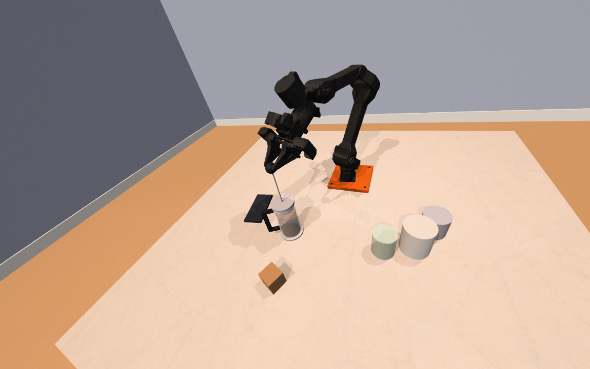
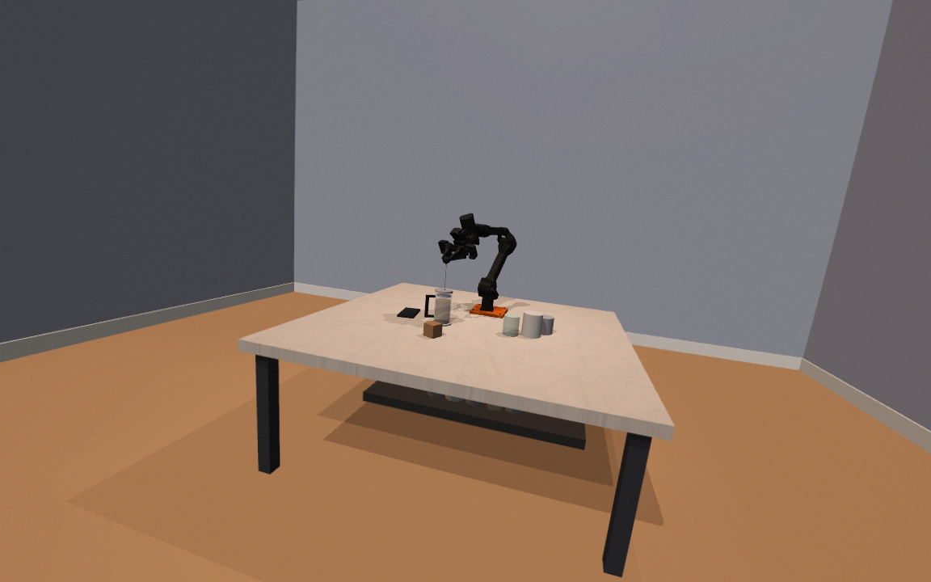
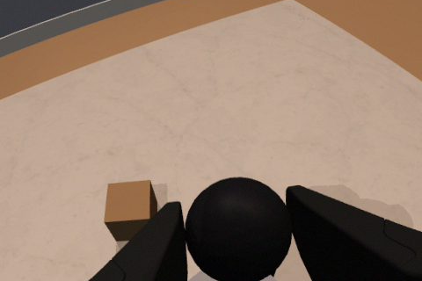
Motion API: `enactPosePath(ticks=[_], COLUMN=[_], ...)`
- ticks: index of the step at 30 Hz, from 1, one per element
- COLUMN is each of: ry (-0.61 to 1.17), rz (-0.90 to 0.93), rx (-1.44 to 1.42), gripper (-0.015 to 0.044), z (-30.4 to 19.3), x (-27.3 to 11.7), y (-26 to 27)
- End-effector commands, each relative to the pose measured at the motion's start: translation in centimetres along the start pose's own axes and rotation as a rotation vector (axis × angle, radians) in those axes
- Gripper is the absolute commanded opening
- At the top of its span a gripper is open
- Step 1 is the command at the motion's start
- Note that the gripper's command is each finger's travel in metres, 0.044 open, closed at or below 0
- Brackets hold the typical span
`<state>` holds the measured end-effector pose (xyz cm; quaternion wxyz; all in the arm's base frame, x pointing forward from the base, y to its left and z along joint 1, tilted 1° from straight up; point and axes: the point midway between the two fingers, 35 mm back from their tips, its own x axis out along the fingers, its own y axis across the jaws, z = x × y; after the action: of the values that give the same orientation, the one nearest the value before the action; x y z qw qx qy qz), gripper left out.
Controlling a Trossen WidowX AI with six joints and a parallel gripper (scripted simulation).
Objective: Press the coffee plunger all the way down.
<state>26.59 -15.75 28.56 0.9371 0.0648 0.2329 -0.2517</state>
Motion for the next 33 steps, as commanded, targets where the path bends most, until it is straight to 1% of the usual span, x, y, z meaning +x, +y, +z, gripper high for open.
enactPosePath(ticks=[1, 33], ry=[0.006, 0.005], rz=[-0.001, -0.001], rx=[0.004, 0.004], gripper=[0.0126, 0.0126], z=[-0.7, -4.9], x=[0.5, 3.6], y=[0.0, 0.0])
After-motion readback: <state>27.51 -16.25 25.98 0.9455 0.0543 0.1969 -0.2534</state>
